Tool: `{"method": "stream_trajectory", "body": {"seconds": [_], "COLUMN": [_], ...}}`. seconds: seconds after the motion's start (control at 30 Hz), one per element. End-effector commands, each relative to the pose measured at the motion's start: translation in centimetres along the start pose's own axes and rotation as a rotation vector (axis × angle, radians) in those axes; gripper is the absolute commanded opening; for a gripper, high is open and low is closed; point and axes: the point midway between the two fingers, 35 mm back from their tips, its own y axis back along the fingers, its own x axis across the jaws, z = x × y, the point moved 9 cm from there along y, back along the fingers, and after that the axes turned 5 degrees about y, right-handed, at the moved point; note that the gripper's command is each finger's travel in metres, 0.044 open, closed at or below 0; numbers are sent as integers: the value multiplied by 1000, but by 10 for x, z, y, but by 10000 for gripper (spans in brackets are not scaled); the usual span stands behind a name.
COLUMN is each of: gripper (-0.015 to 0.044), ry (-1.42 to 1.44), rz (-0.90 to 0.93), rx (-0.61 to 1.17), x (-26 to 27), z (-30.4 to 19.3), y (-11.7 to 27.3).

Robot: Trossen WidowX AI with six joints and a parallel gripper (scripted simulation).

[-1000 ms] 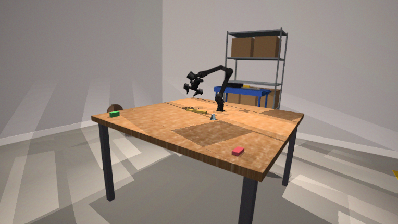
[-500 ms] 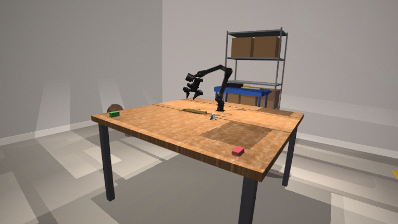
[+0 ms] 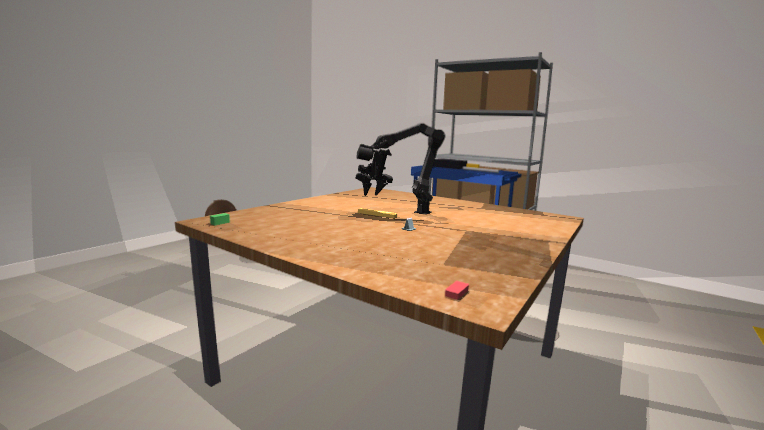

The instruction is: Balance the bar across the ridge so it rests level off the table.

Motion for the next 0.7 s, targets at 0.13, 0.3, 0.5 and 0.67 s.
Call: {"method": "stream_trajectory", "body": {"seconds": [0.13, 0.3, 0.5, 0.67], "gripper": [315, 315, 315, 315], "ry": [162, 257, 322, 322], "rz": [-3, -14, -23, -23], "rx": [119, 191, 240, 240], "x": [13, 18, 20, 21], "z": [-28, -46, -59, -60], "y": [7, 11, 15, 8]}}
